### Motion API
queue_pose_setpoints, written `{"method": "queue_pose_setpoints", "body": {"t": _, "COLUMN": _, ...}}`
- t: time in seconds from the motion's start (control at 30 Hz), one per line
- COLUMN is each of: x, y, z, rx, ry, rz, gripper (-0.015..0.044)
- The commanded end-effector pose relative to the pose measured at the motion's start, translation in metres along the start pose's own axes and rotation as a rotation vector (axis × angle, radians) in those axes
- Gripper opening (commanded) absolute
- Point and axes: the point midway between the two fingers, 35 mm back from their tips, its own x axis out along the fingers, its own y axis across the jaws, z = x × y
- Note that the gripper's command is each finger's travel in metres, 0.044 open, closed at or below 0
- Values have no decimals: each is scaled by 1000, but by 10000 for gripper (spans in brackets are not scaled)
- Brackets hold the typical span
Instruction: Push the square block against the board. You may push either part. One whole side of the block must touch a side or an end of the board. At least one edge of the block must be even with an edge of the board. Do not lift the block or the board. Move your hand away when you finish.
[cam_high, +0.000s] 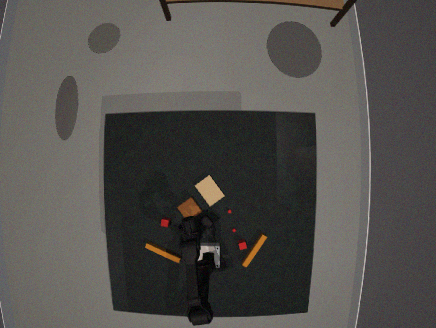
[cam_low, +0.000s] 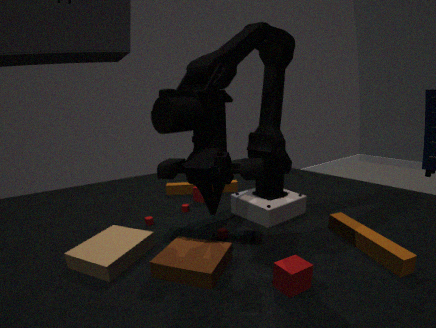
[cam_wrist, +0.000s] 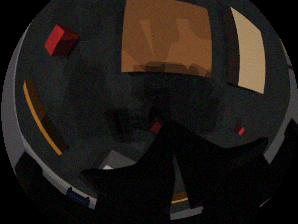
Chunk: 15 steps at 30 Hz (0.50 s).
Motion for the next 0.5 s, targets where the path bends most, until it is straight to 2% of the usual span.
{"method": "queue_pose_setpoints", "body": {"t": 0.0, "x": -2, "y": 3, "z": 12, "rx": -147, "ry": 1, "rz": 2, "gripper": 0}}
{"method": "queue_pose_setpoints", "body": {"t": 0.47, "x": -3, "y": 19, "z": 48, "rx": -627, "ry": -3, "rz": 2, "gripper": 0}}
